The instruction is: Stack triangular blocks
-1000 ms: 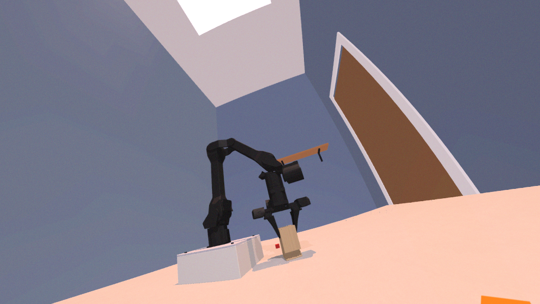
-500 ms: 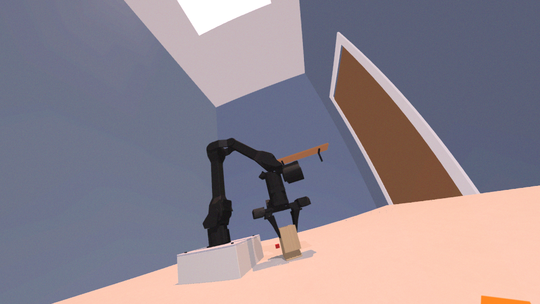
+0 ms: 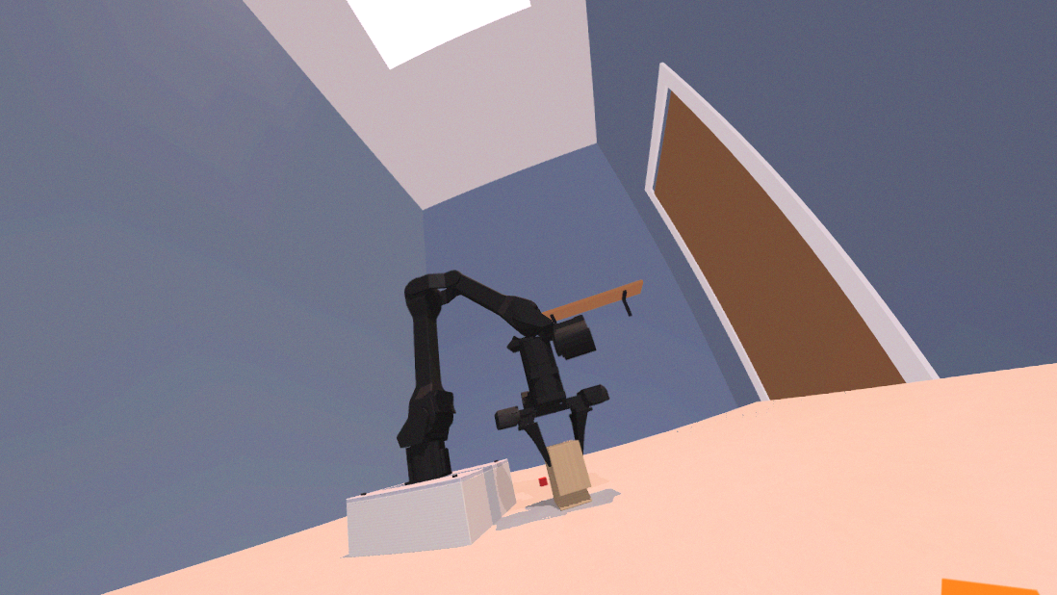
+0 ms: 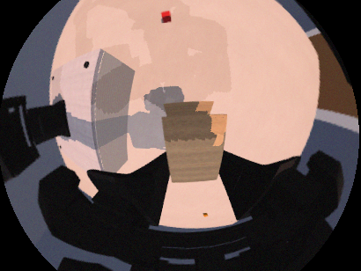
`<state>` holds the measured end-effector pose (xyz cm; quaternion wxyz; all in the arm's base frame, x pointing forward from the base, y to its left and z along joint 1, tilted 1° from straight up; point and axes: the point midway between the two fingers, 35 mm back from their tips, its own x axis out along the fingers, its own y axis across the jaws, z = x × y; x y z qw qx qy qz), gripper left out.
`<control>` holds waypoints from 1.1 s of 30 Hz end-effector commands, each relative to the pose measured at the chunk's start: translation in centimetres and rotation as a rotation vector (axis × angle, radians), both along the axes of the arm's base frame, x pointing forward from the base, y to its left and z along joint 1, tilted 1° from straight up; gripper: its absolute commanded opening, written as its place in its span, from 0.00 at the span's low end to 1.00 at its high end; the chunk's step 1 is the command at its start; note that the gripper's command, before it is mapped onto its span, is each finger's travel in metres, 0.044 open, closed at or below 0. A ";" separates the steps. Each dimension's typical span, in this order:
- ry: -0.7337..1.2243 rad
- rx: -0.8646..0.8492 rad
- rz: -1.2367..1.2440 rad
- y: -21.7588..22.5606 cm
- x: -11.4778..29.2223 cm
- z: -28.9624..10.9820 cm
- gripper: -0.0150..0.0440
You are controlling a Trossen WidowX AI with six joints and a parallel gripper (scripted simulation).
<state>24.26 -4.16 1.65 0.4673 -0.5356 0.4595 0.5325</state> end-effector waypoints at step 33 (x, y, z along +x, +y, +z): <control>-0.001 0.003 -0.007 0.8 -0.2 -2.0 0.25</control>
